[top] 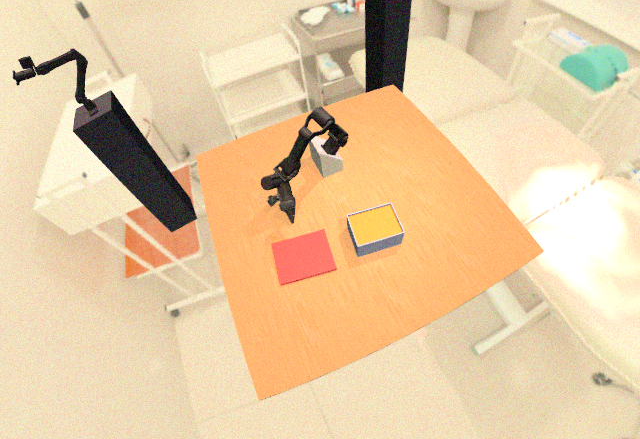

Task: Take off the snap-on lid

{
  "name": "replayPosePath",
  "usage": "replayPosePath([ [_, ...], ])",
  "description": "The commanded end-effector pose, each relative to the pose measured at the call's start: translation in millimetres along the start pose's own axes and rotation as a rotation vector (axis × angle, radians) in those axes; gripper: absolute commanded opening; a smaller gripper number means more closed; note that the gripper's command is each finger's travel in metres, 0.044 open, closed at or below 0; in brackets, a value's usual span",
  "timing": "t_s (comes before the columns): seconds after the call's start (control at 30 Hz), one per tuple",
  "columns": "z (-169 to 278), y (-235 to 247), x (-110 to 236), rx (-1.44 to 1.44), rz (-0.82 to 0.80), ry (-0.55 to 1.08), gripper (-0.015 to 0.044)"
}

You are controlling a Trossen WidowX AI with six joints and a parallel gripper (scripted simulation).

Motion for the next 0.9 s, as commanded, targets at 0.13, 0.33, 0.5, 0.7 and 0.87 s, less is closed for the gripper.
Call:
replayPosePath([
  [0.13,1,9,12,0.008,-0.005,0.003,0.044],
  [0.33,2,15,23,0.008,-0.004,0.003,0.044],
  [0.5,3,20,32,0.008,-0.004,0.002,0.044],
  [0.7,4,25,42,0.008,-0.004,0.001,0.044],
  [0.87,5,30,51,0.008,-0.004,0.001,0.044],
])
Point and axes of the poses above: the point midway between the two fingers, 35 mm back from their tips, its own x axis back along the fingers, its own y axis across the jaws, z = x × y, the point moved 6 cm from there along x, back along the fingers, and after that the axes turned 12 degrees about -x, right-handed, at the moved point
